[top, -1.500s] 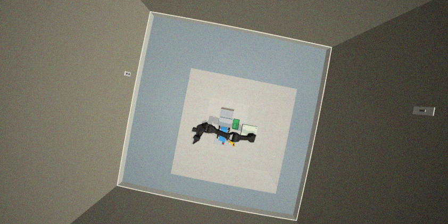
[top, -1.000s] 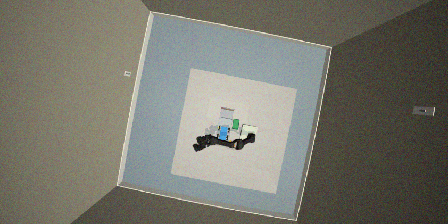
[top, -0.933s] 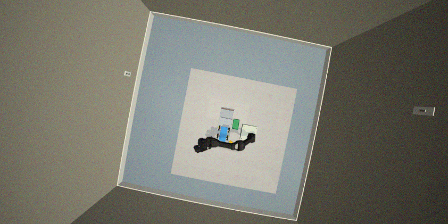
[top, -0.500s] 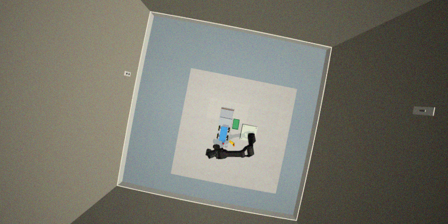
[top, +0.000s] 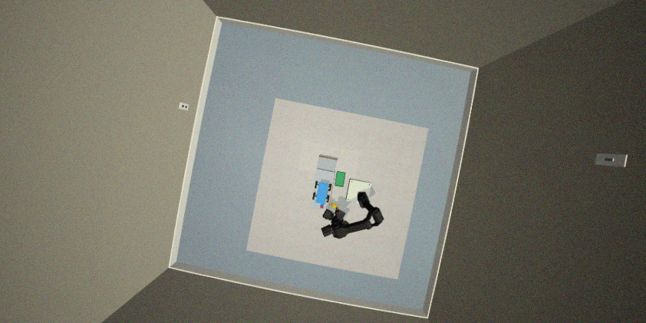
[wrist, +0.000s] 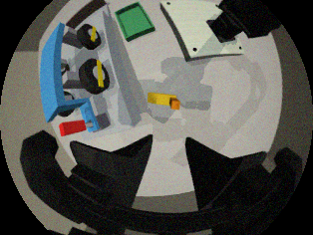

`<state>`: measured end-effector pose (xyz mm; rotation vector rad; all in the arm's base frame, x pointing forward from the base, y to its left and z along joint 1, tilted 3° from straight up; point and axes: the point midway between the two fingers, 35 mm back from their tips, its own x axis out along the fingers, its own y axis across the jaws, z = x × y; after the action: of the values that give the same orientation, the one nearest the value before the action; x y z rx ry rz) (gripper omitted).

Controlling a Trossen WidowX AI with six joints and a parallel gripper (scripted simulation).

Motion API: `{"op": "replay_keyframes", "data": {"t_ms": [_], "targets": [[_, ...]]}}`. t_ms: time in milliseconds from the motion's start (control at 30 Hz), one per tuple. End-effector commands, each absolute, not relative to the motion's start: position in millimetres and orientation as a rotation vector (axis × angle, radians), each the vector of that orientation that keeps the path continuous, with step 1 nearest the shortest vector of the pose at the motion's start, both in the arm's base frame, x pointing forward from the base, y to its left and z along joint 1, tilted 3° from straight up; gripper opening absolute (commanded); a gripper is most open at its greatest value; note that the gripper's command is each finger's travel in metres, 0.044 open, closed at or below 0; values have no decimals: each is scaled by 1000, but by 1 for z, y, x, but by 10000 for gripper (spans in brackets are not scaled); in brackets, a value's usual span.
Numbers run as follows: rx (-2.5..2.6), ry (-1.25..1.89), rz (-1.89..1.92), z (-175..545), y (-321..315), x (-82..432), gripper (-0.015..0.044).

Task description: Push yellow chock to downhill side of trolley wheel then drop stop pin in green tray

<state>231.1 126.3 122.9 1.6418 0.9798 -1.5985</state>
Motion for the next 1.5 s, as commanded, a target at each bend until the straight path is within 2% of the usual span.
{"op": "replay_keyframes", "data": {"t_ms": [0, 1467], "targets": [[1595, 884, -1660, 123, 113, 207, 190], [1595, 884, -1660, 49, 112, 204, 190]]}}
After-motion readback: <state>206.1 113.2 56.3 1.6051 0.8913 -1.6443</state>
